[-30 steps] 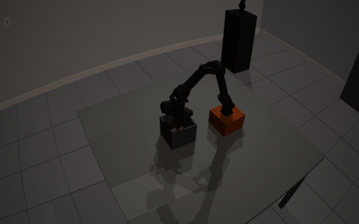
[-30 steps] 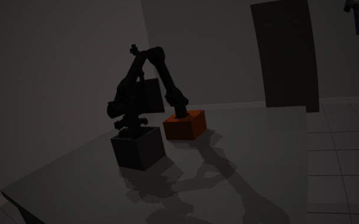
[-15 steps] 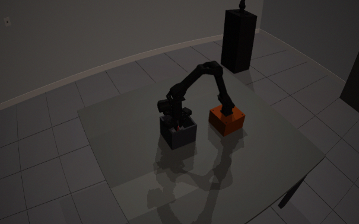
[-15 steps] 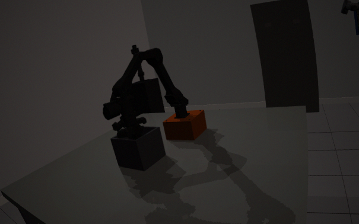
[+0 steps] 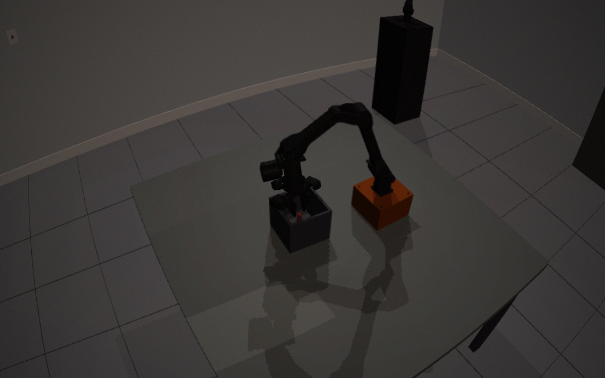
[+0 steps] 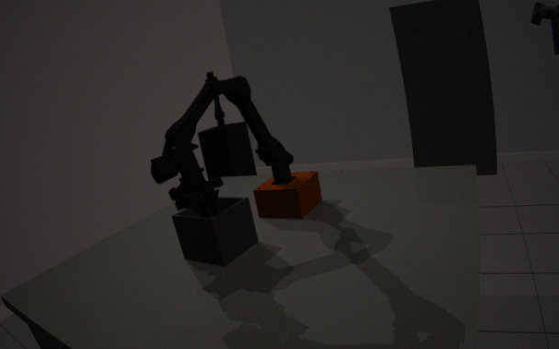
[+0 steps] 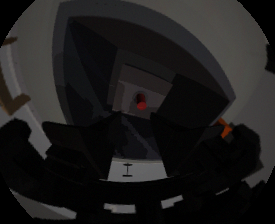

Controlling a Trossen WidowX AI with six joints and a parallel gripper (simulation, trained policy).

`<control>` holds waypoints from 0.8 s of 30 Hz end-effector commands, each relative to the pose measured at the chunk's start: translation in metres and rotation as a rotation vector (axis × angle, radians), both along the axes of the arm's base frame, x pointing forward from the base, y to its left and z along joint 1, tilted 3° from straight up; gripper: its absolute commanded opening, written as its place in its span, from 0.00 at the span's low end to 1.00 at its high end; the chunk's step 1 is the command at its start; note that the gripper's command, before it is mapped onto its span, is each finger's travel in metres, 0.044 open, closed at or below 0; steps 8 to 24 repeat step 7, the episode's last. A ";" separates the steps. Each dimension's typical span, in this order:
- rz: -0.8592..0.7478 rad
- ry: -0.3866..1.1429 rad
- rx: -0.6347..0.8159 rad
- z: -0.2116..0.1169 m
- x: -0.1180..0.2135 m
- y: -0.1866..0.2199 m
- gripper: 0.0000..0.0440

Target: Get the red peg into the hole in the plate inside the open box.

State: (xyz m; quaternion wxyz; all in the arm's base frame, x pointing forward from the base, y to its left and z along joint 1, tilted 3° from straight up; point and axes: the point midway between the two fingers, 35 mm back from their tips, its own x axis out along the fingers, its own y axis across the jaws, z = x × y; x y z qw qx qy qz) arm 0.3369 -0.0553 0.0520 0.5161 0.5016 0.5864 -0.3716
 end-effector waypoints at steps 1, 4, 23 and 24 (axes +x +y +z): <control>-0.003 -0.004 0.029 0.005 0.002 -0.002 0.47; -0.009 -0.010 0.044 0.010 0.003 -0.004 0.49; -0.016 -0.018 0.056 0.014 0.005 -0.006 0.50; -0.016 -0.018 0.056 0.014 0.005 -0.006 0.50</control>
